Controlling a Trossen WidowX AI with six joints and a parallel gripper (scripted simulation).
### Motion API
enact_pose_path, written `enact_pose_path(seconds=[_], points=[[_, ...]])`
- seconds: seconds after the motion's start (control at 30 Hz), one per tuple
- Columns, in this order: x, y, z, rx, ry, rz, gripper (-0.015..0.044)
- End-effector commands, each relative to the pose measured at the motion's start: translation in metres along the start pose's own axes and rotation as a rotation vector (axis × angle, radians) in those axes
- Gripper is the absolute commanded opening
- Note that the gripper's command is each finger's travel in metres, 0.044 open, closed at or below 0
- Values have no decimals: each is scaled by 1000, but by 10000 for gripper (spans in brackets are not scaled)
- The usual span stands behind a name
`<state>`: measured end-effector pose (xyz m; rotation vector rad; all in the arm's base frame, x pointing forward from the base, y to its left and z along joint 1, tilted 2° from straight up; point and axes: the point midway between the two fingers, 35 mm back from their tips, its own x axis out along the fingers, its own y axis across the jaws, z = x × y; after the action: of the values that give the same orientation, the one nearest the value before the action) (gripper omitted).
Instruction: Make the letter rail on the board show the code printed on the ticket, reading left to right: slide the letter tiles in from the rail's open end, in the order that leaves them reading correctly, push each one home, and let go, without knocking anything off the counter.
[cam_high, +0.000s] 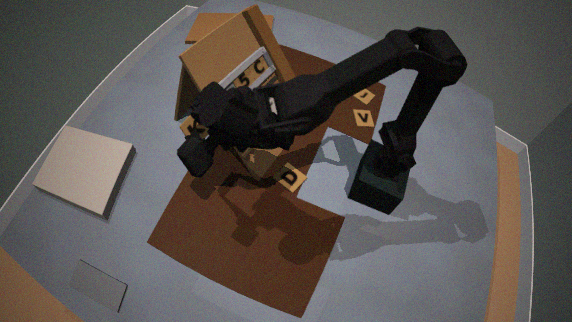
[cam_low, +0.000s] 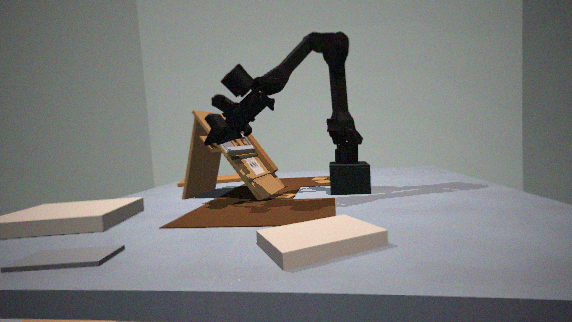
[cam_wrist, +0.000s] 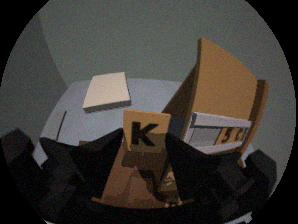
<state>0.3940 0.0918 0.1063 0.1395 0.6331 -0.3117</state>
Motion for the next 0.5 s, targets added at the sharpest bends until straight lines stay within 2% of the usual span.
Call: enact_pose_path(seconds=[0.0, 0.47], points=[[0, -2, -1, -7, 3, 1, 0], [0, -9, -1, -8, 3, 1, 0]])
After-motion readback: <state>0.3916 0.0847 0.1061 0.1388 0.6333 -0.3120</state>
